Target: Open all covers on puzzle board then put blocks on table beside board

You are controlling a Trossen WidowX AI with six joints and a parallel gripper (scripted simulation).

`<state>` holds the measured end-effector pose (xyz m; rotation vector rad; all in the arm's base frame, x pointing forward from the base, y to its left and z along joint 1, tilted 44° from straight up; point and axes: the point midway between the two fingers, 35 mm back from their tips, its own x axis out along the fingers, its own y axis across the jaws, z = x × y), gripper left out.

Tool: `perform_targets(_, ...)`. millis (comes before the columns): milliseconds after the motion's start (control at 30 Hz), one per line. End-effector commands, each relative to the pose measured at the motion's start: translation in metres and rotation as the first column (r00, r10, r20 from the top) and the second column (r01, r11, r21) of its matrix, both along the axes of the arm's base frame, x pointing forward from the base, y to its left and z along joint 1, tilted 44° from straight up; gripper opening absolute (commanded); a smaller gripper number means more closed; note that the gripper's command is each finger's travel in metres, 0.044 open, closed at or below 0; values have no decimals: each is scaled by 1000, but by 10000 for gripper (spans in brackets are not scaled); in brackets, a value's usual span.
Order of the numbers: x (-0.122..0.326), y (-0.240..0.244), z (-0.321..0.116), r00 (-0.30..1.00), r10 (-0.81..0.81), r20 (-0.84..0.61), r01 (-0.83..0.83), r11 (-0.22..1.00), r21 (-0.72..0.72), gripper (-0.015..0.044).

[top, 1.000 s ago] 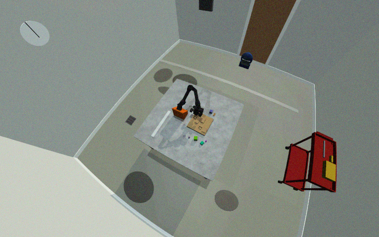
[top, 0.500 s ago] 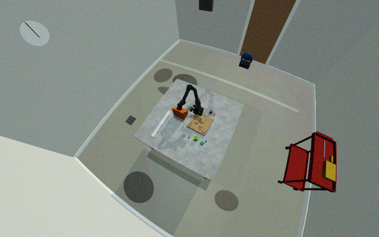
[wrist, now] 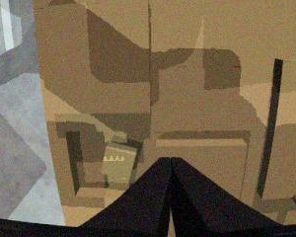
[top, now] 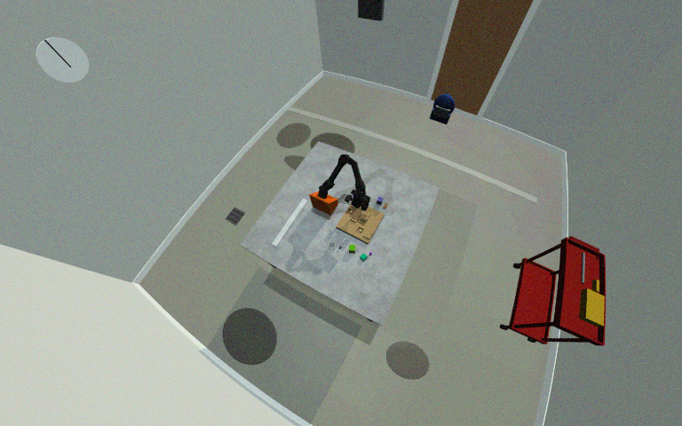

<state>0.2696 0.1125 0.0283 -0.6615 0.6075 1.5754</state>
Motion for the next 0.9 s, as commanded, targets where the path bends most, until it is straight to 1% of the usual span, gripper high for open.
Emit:
perform_targets(0,19,-5,-3,1000,3,4,-3,1000,1,0)
perform_targets(267,57,-17,-12,1000,4,8,-4,1000,5,0)
perform_targets(867,57,-17,-12,1000,4,8,-4,1000,5,0)
